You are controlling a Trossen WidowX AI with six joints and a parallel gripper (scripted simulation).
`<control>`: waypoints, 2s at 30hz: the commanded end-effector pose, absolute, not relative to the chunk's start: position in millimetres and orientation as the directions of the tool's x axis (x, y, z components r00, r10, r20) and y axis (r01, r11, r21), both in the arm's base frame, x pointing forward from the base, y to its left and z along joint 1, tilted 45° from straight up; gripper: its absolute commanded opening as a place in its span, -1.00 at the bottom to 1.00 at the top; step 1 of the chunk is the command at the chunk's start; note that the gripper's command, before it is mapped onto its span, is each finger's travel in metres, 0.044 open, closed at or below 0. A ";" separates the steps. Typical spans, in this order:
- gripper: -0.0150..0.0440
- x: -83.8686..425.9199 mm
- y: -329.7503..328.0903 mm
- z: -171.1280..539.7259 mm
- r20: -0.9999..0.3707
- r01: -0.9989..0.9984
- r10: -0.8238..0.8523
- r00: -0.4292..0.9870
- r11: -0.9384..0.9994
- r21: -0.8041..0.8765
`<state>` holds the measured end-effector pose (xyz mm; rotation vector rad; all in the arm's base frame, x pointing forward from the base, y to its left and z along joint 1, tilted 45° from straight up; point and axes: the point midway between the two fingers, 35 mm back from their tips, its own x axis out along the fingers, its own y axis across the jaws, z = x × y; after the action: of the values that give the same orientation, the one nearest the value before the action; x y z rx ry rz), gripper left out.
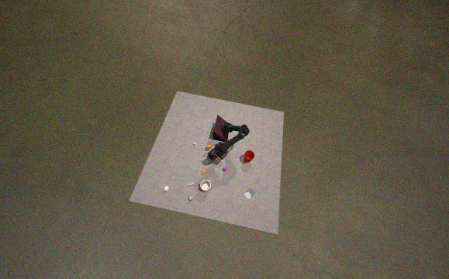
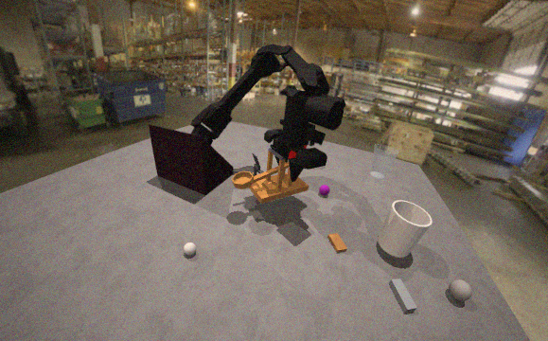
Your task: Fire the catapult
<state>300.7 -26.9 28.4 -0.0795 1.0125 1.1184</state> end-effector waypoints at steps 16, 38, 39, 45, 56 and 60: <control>-0.49 304.3 -8.2 6.1 -0.710 -0.768 0.702 0.062 0.488 0.415; -0.05 304.4 2.4 -3.6 -0.709 -0.772 0.703 0.057 0.482 0.415; 0.04 304.4 2.4 -3.6 -0.709 -0.772 0.703 0.057 0.482 0.415; 0.58 304.4 2.4 -3.6 -0.709 -0.772 0.703 0.057 0.482 0.415; 1.00 297.7 -68.6 66.9 -0.712 -0.769 0.700 0.056 0.485 0.416; 1.00 302.7 -61.2 56.1 -0.713 -0.765 0.697 0.072 0.497 0.409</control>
<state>303.5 -66.3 60.3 -0.0938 1.0083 1.0885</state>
